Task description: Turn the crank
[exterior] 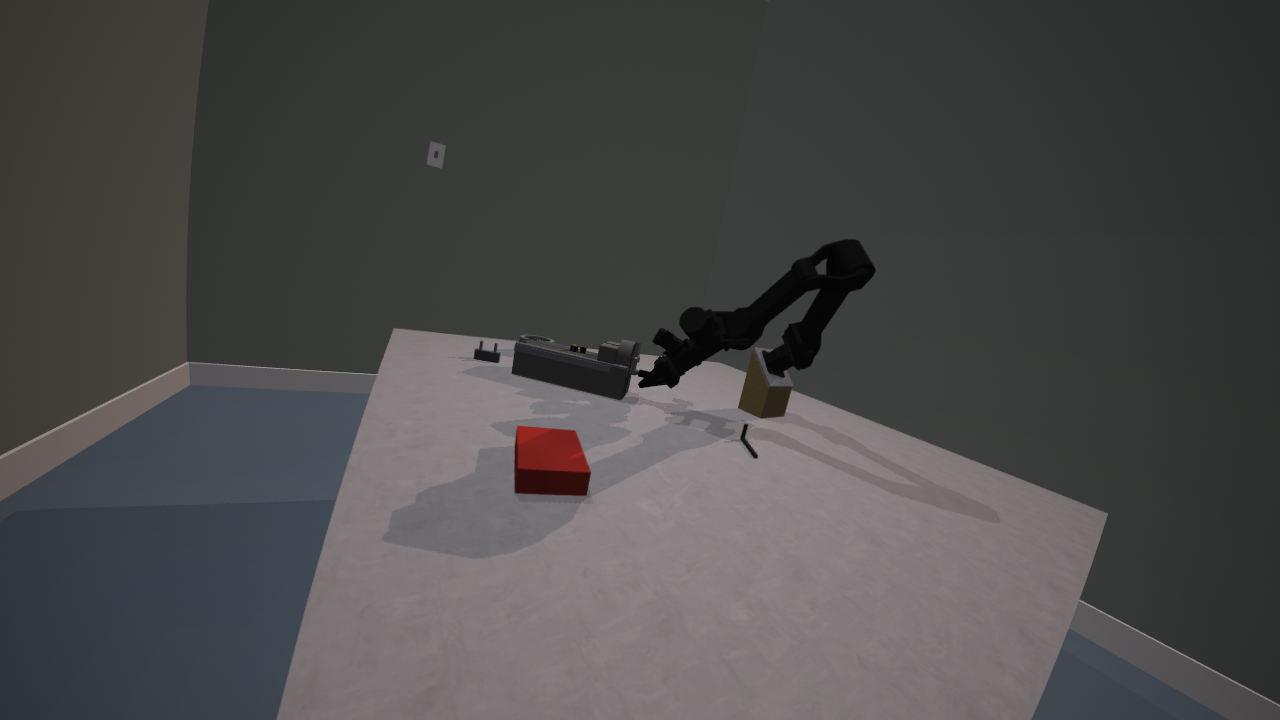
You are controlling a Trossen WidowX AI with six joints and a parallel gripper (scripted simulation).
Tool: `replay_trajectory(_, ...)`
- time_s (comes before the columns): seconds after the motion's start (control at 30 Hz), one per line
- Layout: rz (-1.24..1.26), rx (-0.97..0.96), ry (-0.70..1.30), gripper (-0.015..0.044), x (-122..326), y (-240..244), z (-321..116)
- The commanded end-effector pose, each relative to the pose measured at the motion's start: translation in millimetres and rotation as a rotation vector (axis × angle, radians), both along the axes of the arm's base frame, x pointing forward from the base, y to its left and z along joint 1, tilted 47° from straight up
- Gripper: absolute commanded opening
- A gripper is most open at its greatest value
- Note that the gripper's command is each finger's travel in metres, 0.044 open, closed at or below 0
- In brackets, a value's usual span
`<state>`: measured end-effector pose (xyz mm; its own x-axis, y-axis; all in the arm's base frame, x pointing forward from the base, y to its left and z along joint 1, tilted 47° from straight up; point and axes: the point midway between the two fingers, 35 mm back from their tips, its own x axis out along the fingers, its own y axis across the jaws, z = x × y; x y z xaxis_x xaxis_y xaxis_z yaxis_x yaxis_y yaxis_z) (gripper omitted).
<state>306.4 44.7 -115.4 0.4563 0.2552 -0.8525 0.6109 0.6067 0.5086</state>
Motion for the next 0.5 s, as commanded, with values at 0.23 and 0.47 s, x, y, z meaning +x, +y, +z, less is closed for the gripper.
replay_trajectory(0.23,0.010,0.013,-0.021,0.0000,6.2,5.0,6.6)
replay_trajectory(0.47,0.010,0.013,-0.021,0.0000,6.9,5.3,7.7)
